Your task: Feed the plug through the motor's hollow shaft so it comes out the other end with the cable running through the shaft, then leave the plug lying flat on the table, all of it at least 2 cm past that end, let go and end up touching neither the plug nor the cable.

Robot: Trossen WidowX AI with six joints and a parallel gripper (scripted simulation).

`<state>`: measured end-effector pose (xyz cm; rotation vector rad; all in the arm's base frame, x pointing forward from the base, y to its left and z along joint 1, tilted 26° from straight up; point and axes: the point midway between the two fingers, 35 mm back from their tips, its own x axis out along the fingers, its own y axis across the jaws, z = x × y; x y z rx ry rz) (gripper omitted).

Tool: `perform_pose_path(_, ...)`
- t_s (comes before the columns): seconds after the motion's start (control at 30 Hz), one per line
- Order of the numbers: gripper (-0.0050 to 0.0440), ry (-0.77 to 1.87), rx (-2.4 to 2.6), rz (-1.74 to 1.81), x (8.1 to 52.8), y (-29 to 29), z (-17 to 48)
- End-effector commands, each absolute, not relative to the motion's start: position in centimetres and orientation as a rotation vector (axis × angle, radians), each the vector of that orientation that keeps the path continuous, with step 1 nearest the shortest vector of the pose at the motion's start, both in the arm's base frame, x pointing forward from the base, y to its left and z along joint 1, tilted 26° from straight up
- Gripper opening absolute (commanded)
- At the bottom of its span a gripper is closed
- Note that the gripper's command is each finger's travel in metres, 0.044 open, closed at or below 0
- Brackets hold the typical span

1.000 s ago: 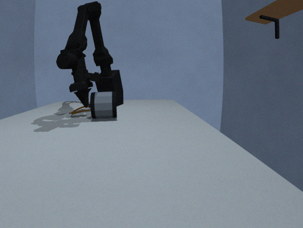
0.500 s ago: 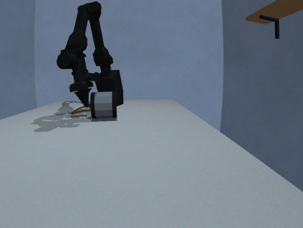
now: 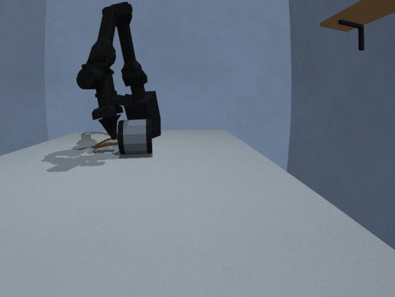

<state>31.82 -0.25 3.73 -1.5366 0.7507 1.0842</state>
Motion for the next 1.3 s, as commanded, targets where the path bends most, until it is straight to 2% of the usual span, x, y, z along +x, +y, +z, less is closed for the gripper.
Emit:
perform_pose_path(0.0,0.0048,0.751,-1.537,1.084,31.8,-0.3,3.7)
perform_pose_path(0.07,0.0096,0.751,-1.537,1.084,31.8,-0.3,3.7)
perform_pose_path(0.1,0.01,0.751,-1.537,1.084,31.8,-0.3,3.7)
perform_pose_path(0.37,0.01,0.737,-1.535,1.096,31.7,-2.3,5.3)
perform_pose_path(1.07,0.01,0.737,-1.535,1.096,31.9,-0.7,3.7)
perform_pose_path(1.27,0.006,0.729,-1.536,1.094,32.0,-0.7,3.9)
